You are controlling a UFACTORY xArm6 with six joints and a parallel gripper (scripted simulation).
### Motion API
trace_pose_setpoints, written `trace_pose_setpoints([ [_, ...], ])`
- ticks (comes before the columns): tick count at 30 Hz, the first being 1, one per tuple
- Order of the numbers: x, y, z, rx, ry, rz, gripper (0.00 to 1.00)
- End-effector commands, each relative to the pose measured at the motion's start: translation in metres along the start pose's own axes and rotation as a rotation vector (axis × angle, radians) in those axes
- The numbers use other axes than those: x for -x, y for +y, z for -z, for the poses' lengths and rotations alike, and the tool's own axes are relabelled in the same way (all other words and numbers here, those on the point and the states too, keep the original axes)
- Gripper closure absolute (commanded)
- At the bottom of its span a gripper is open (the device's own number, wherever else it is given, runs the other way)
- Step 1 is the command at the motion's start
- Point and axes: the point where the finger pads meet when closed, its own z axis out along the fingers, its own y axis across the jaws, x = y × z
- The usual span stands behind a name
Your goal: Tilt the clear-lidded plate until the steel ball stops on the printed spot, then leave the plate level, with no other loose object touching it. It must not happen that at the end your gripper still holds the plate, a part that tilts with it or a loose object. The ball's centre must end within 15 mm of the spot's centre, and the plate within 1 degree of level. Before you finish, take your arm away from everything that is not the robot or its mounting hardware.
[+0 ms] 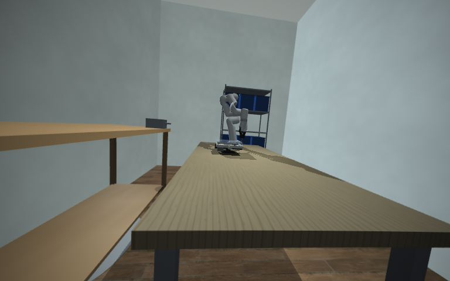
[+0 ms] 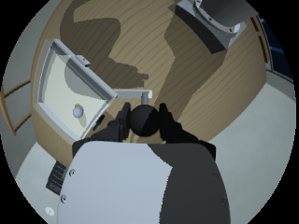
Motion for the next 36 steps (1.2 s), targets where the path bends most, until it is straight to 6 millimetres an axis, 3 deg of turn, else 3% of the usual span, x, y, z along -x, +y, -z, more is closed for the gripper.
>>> trace_pose_setpoints([
  [1,0.0034,-0.0009,0.0013,-0.003,-0.007,0.000,1.00],
  [36,0.0012,0.0002,-0.0012,-0.003,-0.007,0.000,1.00],
])
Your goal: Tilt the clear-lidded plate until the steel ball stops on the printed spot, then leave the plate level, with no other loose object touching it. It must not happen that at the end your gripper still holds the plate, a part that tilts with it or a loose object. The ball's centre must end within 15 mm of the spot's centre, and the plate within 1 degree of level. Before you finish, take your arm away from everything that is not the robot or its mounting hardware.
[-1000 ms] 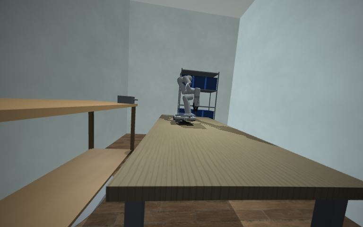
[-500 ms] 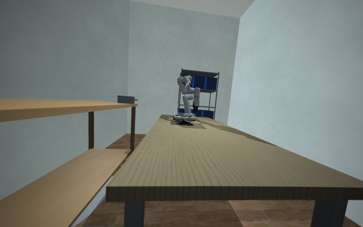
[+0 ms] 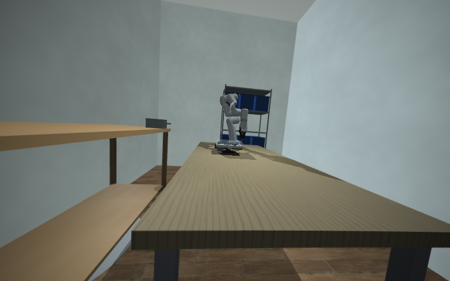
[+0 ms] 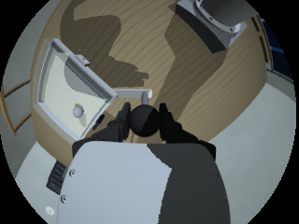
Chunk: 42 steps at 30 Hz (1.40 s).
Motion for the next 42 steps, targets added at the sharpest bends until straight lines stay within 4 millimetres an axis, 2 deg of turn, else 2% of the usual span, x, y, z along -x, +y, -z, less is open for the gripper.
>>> trace_pose_setpoints([
  [1,0.0007,-0.0001,-0.0006,-0.001,-0.001,0.000,1.00],
  [42,0.0036,-0.0012,0.0021,-0.001,-0.001,0.000,1.00],
])
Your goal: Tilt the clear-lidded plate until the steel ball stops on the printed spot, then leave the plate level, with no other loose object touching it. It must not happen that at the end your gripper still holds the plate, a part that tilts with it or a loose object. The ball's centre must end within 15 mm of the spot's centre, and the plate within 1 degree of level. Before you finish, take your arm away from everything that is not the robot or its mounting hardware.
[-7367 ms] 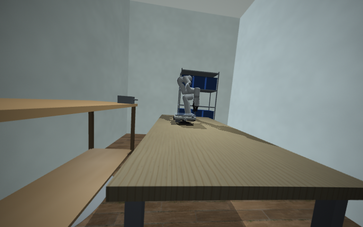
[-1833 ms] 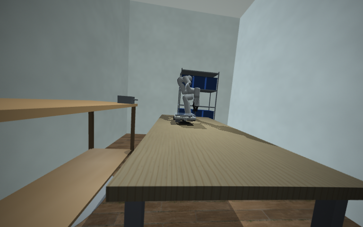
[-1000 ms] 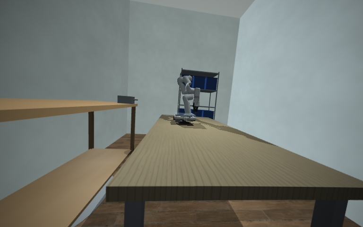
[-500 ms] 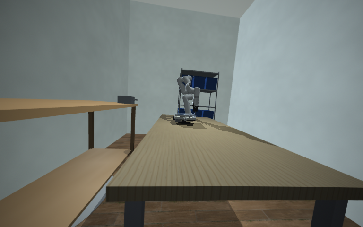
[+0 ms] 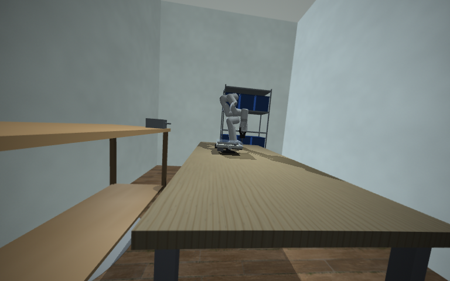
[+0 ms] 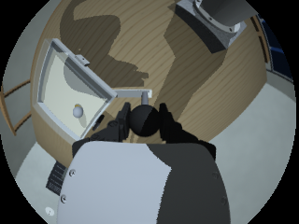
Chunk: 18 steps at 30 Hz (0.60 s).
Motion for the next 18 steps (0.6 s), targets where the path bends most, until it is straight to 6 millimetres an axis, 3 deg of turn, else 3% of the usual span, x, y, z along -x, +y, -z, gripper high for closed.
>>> trace_pose_setpoints([
  [1,0.0017,-0.0011,0.0019,-0.003,-0.008,0.000,1.00],
  [18,-0.0016,-0.0012,0.0021,-0.003,-0.008,0.000,1.00],
])
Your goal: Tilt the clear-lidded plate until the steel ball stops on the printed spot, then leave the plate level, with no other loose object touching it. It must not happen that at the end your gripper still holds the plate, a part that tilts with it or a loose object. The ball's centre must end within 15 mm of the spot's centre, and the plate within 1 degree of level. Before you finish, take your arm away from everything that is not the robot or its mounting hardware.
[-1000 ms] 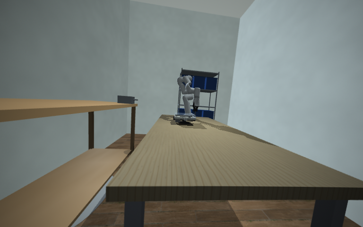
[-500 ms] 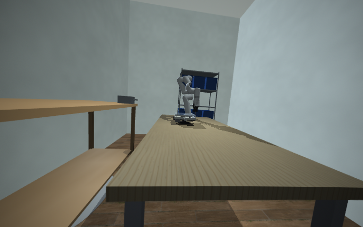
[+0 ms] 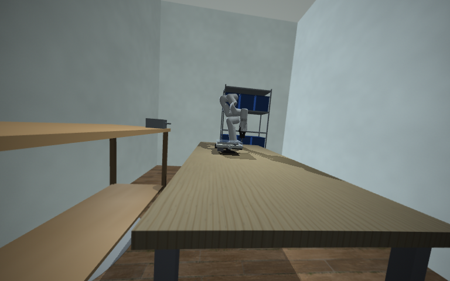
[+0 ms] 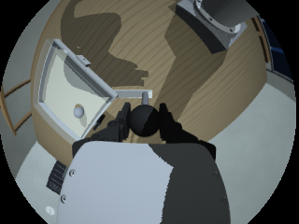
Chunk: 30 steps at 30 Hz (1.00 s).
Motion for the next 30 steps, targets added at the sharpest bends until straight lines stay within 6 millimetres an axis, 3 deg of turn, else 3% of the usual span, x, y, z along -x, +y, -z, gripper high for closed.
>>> trace_pose_setpoints([
  [1,0.0016,-0.0005,0.0004,-0.001,0.001,0.000,1.00],
  [30,0.0021,-0.0015,0.0026,-0.001,0.001,0.000,1.00],
])
